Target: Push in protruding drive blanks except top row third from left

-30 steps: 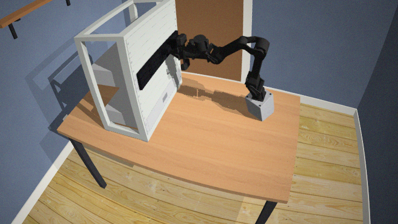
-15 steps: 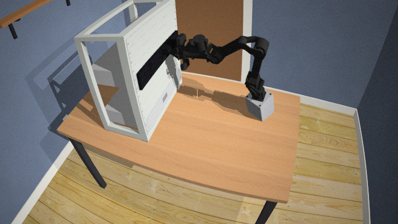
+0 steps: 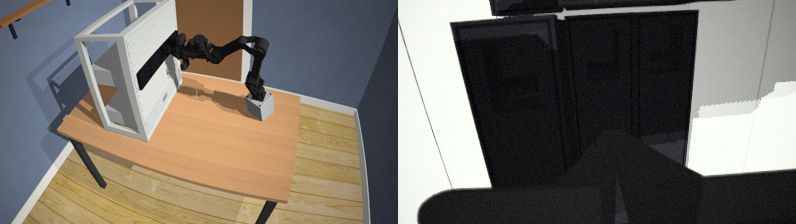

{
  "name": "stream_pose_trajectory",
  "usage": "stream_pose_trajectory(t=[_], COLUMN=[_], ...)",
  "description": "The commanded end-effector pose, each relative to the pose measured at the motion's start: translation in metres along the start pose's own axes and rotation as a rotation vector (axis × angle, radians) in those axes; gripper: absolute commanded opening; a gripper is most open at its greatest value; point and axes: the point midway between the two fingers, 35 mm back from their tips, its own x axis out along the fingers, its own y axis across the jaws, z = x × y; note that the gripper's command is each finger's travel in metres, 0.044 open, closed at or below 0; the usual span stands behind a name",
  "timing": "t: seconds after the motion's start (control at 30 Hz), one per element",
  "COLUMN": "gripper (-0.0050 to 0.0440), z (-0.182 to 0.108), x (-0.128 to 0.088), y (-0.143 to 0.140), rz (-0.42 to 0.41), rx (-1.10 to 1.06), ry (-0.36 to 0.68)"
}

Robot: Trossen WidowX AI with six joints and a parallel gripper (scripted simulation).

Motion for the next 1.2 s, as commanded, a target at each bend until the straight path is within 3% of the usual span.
stream_pose_trajectory(t=[0.0,1.17], gripper=[0.0,0.0], z=[-0.0059,-0.0066], x=[0.0042,0.0105], y=[0.0238,0.0267], rz=[0.056,0.056], rx=[-0.011,-0.011], ry=[0.011,0.011])
